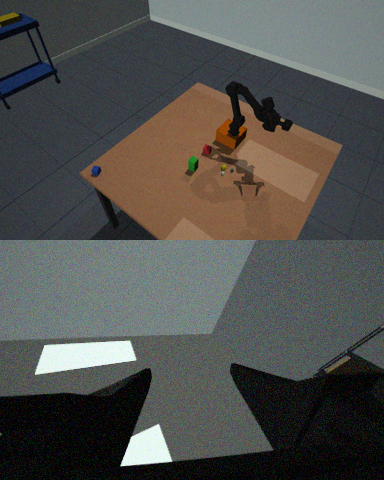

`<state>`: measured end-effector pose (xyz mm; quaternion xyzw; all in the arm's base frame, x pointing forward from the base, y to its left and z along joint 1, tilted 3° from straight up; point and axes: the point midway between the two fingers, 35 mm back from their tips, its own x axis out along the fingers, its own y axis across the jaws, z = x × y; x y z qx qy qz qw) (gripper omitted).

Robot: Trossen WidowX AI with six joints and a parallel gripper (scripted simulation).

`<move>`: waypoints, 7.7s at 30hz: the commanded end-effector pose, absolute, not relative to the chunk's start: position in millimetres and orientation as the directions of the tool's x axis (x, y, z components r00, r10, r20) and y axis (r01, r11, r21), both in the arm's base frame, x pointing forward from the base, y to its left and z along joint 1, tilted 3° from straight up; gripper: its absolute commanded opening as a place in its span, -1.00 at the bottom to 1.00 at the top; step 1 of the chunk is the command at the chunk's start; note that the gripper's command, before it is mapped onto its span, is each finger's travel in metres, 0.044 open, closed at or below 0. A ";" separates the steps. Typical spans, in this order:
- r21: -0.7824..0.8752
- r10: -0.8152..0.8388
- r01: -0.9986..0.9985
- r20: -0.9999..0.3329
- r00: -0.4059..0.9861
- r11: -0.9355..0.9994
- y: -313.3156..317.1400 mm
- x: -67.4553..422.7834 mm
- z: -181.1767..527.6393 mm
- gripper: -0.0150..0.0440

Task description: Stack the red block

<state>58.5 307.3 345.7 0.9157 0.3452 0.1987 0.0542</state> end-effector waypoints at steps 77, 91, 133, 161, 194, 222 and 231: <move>-0.116 -0.074 -0.321 -0.987 0.141 0.940 -34.2 254.1 57.8 1.00; 0.031 0.023 -0.409 -0.999 -0.024 0.912 -52.8 217.3 52.7 1.00; 0.032 0.023 -0.408 -0.999 -0.025 0.912 -47.9 214.8 -46.7 1.00; 0.032 0.023 -0.408 -0.999 -0.025 0.912 -47.0 212.4 -63.2 1.00; 0.031 0.023 -0.409 -0.999 -0.025 0.912 -49.3 215.8 -8.9 -0.49; 0.019 0.013 -0.408 -1.000 -0.019 0.913 -50.2 229.7 59.1 -0.49; 0.008 0.005 -0.408 -1.000 -0.008 0.913 -44.7 268.8 64.5 -0.49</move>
